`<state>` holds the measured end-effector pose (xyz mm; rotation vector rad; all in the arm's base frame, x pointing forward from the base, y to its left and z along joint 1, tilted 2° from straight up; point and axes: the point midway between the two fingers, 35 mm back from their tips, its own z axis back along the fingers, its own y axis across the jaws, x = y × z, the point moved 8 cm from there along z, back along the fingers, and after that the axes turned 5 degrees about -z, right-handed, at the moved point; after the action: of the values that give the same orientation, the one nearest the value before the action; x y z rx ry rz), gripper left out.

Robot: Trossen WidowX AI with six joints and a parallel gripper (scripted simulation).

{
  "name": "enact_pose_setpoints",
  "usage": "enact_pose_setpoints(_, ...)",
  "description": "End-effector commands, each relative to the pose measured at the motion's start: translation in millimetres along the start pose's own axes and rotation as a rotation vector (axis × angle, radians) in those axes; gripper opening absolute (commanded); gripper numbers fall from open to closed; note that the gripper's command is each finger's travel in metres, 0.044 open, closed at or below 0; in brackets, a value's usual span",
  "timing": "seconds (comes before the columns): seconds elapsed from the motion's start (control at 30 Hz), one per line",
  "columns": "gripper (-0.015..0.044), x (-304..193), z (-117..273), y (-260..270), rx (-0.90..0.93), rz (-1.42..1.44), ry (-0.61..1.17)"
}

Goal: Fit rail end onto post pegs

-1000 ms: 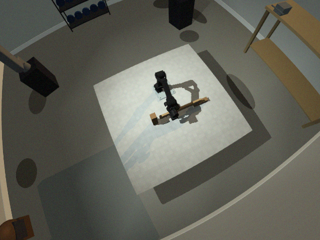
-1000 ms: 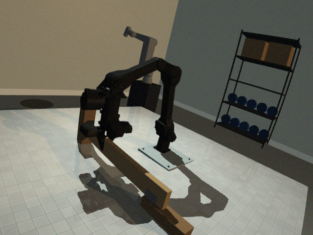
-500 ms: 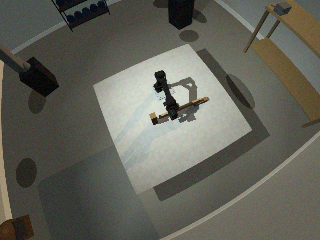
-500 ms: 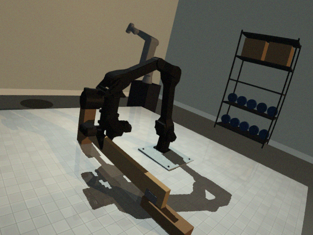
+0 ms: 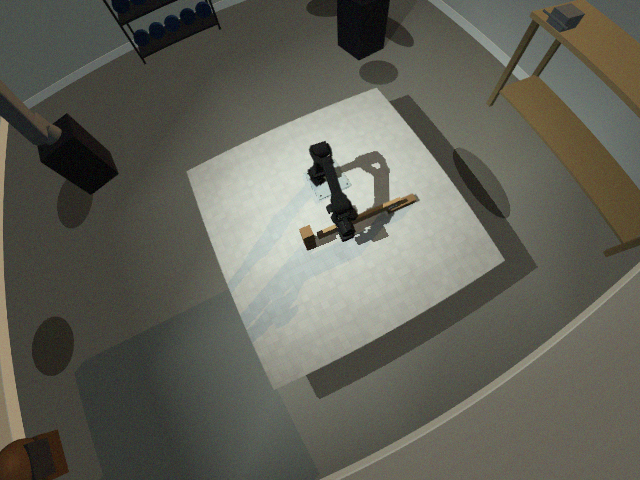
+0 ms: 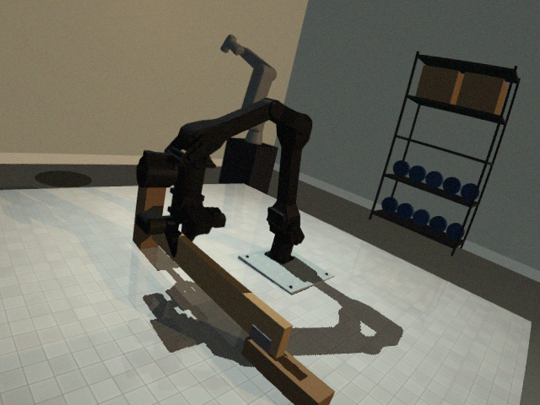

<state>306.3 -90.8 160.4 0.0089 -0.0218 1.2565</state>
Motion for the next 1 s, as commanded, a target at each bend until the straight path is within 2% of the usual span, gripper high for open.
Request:
enact_pose_setpoints(0.0,0.0,-1.4,0.2,-0.7,-0.004,0.004,0.0)
enact_pose_setpoints(0.97,0.0,-10.2,1.4,-1.4,-0.004,0.004,0.001)
